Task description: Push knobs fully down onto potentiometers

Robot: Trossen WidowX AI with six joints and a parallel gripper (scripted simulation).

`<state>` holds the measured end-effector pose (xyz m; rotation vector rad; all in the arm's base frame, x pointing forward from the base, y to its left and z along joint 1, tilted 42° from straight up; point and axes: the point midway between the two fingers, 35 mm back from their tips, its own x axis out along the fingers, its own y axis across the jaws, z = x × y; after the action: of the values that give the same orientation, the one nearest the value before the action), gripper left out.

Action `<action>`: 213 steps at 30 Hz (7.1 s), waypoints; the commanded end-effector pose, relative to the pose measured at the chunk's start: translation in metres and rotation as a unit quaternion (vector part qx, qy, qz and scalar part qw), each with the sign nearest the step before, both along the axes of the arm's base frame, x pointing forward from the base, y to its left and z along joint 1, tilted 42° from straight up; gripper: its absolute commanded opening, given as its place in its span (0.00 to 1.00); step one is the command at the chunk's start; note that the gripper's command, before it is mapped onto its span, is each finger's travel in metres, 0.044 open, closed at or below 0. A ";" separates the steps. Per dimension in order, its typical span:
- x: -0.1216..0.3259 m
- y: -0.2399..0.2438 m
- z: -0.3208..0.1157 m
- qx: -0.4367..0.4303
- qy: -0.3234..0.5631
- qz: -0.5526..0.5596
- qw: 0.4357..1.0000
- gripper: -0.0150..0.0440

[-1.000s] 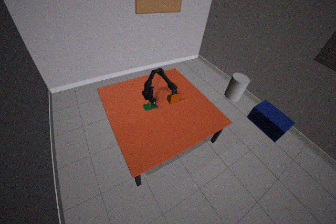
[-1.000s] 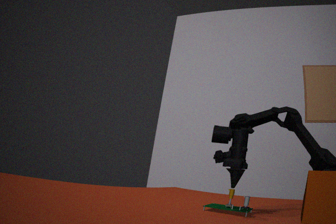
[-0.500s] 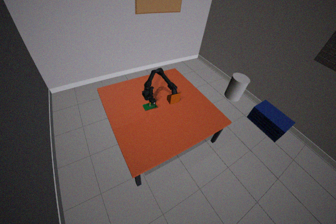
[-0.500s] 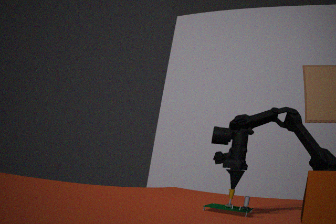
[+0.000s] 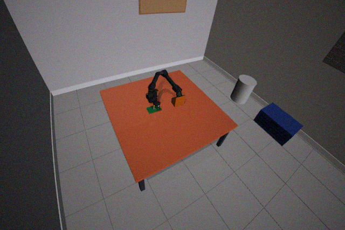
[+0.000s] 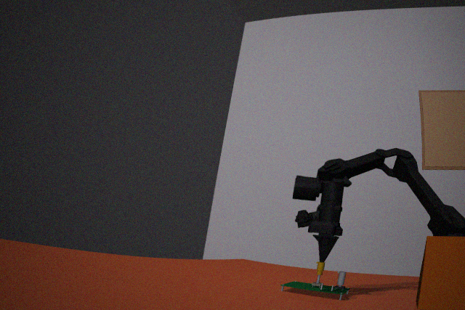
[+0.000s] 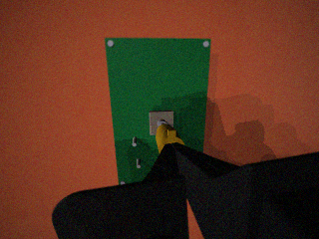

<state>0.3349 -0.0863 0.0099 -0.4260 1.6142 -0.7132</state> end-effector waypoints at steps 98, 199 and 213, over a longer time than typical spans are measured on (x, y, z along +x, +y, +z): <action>-0.004 -0.016 -0.017 -0.002 0.001 0.003 1.000 0.25; -0.002 -0.005 -0.004 -0.003 0.006 0.004 1.000 0.52; -0.124 0.047 0.009 0.001 0.005 0.003 1.000 1.00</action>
<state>0.2441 -0.0454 0.0187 -0.4381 1.6157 -0.6987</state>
